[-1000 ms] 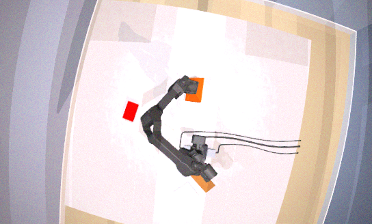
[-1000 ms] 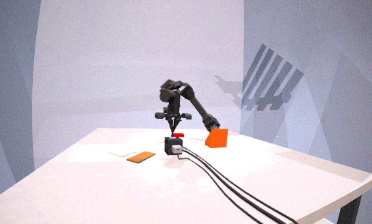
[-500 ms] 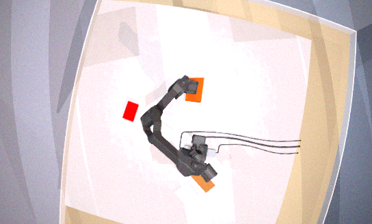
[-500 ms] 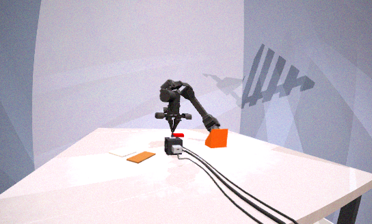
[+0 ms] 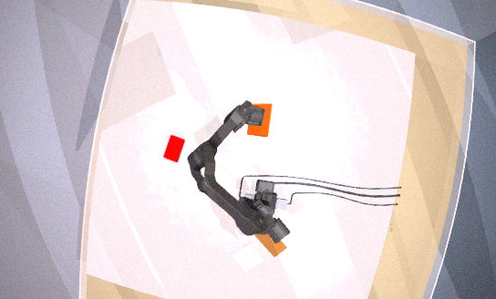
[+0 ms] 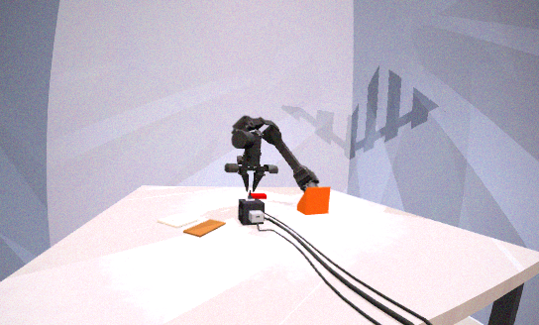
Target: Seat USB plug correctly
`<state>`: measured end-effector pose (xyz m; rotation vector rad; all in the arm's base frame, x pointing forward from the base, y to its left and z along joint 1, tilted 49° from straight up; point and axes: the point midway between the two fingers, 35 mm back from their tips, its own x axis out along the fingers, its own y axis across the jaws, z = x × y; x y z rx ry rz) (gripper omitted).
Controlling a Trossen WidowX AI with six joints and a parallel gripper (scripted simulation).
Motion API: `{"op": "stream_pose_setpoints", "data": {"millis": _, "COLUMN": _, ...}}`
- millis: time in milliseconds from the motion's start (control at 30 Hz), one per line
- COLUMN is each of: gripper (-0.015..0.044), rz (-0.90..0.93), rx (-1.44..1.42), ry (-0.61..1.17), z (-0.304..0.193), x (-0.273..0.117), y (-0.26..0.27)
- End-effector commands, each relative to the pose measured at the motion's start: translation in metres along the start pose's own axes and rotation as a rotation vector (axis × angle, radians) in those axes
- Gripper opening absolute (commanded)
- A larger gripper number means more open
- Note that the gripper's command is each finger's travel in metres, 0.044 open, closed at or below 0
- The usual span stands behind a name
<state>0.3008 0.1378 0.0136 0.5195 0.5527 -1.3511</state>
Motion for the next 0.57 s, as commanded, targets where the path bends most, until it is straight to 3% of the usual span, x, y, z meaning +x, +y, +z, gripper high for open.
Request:
{"op": "stream_pose_setpoints", "data": {"millis": 0, "gripper": 0.0095, "rz": 0.000, "rx": 0.000, "ry": 0.000, "z": 0.000, "x": 0.000, "y": 0.000}}
{"op": "stream_pose_setpoints", "data": {"millis": 533, "gripper": 0.0095, "rz": 0.000, "rx": 0.000, "ry": 0.000, "z": 0.000, "x": -0.011, "y": 0.000}}
